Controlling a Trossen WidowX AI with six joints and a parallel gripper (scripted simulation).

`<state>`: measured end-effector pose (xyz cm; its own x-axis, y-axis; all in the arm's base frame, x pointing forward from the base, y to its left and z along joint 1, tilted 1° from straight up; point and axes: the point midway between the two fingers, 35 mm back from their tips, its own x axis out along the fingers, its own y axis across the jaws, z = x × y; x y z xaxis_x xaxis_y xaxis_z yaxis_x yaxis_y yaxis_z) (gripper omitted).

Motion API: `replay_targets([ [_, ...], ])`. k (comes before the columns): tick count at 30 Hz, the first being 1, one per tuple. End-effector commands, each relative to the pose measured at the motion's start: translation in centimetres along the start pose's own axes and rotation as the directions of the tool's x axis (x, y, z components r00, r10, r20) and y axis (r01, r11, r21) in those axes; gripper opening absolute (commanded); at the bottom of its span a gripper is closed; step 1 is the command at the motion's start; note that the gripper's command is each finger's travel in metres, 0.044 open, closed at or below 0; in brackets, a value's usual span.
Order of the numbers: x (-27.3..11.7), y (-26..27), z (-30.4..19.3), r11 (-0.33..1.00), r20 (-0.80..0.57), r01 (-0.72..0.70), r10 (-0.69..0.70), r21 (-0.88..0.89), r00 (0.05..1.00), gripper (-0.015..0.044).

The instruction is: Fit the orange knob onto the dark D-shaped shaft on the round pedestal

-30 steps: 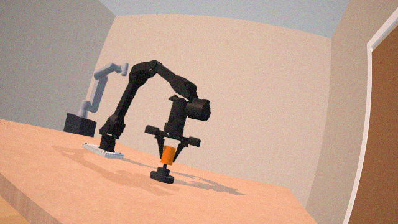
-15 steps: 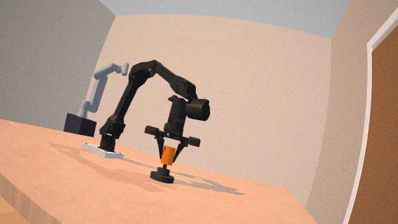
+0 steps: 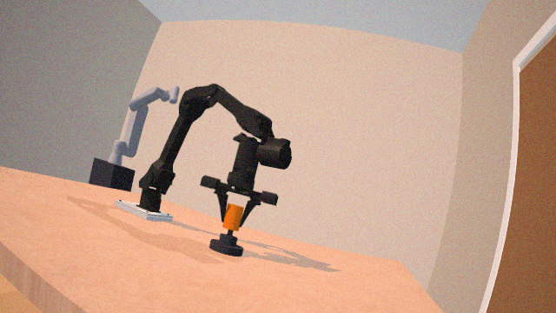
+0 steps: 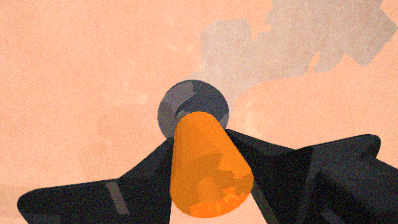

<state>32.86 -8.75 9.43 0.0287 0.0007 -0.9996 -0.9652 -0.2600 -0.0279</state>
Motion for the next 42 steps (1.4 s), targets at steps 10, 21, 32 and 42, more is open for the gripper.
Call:
replay_targets([
  [10, 0.0, -0.12, -0.12, 1.0, -0.002, -0.002, 0.002, -0.006, 1.0, 0.0],
  [21, -0.5, -0.39, -0.28, 0.985, -0.002, -0.002, 0.002, -0.173, 1.0, 0.0],
  [32, -0.29, -0.41, -0.31, 0.977, -0.002, -0.002, 0.002, -0.214, 1.0, 0.0],
  [42, 0.01, -0.32, -0.26, 0.977, -0.002, -0.002, 0.002, -0.214, 1.0, 0.0],
])
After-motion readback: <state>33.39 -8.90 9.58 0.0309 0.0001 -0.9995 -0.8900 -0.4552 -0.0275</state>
